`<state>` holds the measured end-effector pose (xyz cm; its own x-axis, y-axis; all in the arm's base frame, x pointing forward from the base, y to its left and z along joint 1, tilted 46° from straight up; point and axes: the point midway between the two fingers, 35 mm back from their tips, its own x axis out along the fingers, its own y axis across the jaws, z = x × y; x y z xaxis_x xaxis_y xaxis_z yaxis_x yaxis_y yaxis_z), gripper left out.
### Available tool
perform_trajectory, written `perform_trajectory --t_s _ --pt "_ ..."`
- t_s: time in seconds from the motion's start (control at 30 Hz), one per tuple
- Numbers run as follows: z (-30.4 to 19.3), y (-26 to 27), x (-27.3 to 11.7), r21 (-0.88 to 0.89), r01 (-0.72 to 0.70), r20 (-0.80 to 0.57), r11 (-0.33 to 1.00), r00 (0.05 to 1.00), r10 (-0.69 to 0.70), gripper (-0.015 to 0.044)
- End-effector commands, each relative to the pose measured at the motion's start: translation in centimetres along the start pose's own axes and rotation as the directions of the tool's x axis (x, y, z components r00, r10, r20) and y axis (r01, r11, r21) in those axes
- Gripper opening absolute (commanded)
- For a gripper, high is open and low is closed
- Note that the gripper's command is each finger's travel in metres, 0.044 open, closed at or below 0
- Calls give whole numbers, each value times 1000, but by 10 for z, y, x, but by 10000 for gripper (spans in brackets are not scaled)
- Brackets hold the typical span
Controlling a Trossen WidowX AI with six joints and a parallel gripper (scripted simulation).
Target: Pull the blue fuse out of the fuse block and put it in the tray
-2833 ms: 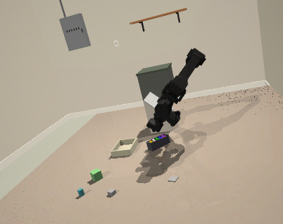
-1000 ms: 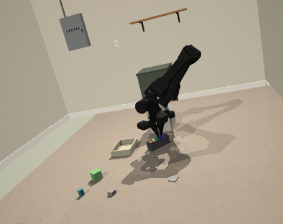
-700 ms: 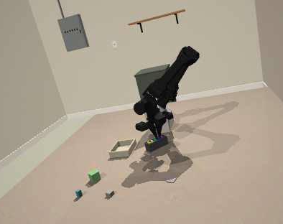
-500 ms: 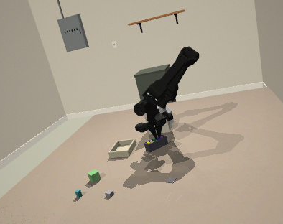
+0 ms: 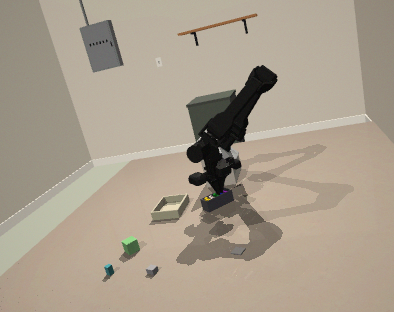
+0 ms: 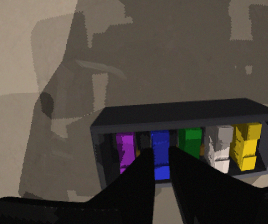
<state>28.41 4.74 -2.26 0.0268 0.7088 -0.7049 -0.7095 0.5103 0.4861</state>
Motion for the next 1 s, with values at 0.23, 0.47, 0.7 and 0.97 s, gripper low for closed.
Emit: perform_trajectory --t_s 0.23,0.47,0.7,0.97 --pt "0 0 -1 -1 0 0 1000 1000 0 0" --pt "0 0 -4 0 0 0 1000 1000 0 0" --pt "0 -1 -8 0 0 0 1000 1000 0 0" --pt "0 -1 -11 1 0 0 1000 1000 0 0"
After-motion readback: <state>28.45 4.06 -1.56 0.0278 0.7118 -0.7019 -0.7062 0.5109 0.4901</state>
